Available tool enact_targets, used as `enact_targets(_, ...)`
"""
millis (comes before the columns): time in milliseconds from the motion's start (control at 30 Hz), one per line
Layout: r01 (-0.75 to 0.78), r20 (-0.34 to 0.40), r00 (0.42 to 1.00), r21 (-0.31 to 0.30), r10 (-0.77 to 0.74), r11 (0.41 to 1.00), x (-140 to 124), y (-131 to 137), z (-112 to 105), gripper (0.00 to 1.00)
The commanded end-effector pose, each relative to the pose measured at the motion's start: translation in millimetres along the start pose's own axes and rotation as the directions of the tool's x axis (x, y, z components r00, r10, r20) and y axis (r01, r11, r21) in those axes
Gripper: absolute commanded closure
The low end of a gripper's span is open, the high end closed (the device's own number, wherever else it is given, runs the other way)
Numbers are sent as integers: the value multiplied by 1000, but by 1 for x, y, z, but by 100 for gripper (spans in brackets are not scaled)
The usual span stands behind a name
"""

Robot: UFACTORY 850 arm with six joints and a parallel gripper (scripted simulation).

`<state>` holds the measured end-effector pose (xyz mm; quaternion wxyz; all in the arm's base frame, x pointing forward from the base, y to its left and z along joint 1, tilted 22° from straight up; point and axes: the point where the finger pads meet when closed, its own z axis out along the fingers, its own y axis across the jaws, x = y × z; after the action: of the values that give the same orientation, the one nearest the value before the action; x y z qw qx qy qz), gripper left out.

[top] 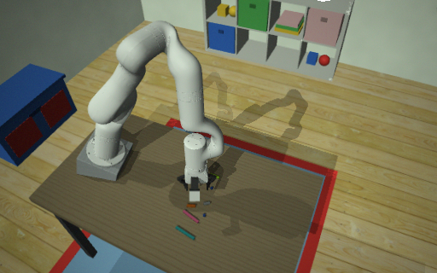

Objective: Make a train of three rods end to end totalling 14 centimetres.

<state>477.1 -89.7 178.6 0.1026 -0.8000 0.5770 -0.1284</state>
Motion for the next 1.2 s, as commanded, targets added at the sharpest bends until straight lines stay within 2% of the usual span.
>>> enact_targets(0, 166, -5, 986, 12, -166, 986, -8, -14, 1, 0)
enact_targets(67, 166, -5, 986, 12, -166, 986, -8, -14, 1, 0)
enact_targets(100, 295, -11, 955, 16, -295, 955, -16, -24, 1, 0)
enact_targets(167, 346, -13, 938, 17, -345, 938, -19, -29, 1, 0)
enact_targets(400, 651, -37, 759, 26, -650, 759, -42, -58, 2, 0)
enact_targets(467, 686, -41, 728, 26, -684, 728, -45, -62, 2, 0)
enact_targets(533, 691, -42, 723, 26, -690, 722, -46, -62, 2, 0)
enact_targets(567, 691, -42, 723, 26, -690, 722, -46, -62, 2, 76)
enact_targets(1167, 691, -42, 723, 26, -690, 722, -46, -62, 2, 76)
